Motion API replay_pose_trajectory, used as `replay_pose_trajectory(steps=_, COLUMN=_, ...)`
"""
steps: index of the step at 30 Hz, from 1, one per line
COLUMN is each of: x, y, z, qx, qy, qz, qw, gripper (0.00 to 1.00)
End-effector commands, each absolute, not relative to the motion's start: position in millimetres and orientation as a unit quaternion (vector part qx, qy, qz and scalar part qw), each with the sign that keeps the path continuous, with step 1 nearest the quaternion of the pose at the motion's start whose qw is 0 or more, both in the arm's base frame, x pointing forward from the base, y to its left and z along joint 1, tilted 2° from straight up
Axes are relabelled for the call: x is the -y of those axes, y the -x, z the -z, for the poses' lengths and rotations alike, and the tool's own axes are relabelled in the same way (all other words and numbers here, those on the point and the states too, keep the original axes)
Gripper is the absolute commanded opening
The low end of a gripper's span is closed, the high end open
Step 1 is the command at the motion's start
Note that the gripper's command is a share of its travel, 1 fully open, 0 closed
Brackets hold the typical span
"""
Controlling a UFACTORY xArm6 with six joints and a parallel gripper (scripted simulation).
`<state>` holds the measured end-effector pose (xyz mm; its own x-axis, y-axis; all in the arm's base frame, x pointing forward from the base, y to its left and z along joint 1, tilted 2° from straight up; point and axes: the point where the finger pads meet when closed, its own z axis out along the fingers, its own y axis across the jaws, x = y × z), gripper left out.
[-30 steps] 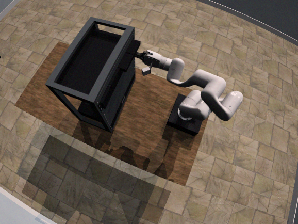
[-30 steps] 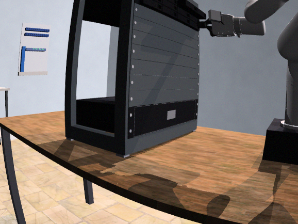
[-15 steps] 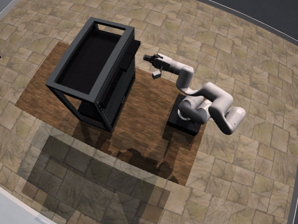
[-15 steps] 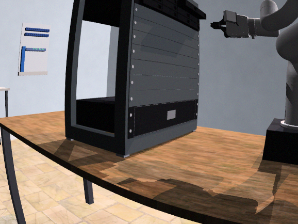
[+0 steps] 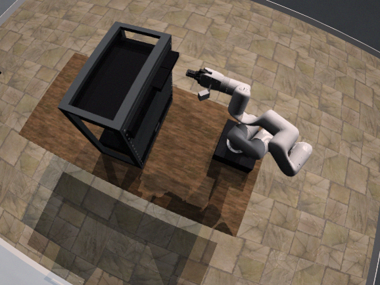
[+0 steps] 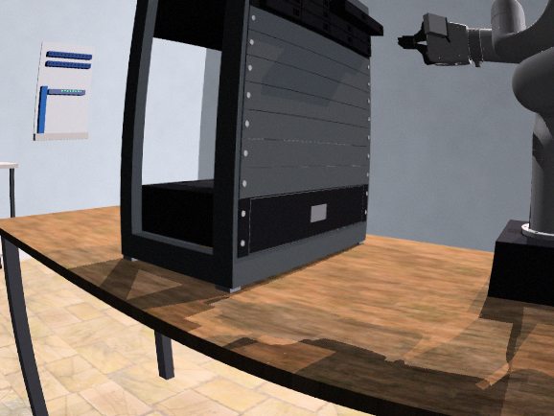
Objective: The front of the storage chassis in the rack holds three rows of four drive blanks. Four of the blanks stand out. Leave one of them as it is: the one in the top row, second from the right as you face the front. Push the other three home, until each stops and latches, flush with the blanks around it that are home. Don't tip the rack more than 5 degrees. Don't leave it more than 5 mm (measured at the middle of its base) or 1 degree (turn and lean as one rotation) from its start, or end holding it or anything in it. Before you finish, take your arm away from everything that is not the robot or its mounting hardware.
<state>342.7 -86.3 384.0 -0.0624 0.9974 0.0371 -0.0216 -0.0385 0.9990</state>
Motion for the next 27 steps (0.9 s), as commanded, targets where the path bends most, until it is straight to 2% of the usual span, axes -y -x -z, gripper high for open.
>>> replay_pose_trajectory(steps=1, x=86.6, y=-338.7, z=-409.3, qx=-0.501, qy=-0.487, qz=-0.531, qw=0.480, gripper=0.00)
replay_pose_trajectory(steps=14, x=87.0, y=-337.0, z=-431.7, qx=-0.501, qy=-0.487, qz=-0.531, qw=0.480, gripper=0.00)
replay_pose_trajectory(steps=27, x=83.7, y=-387.6, z=-433.0, qx=-0.501, qy=-0.487, qz=-0.531, qw=0.480, gripper=0.00)
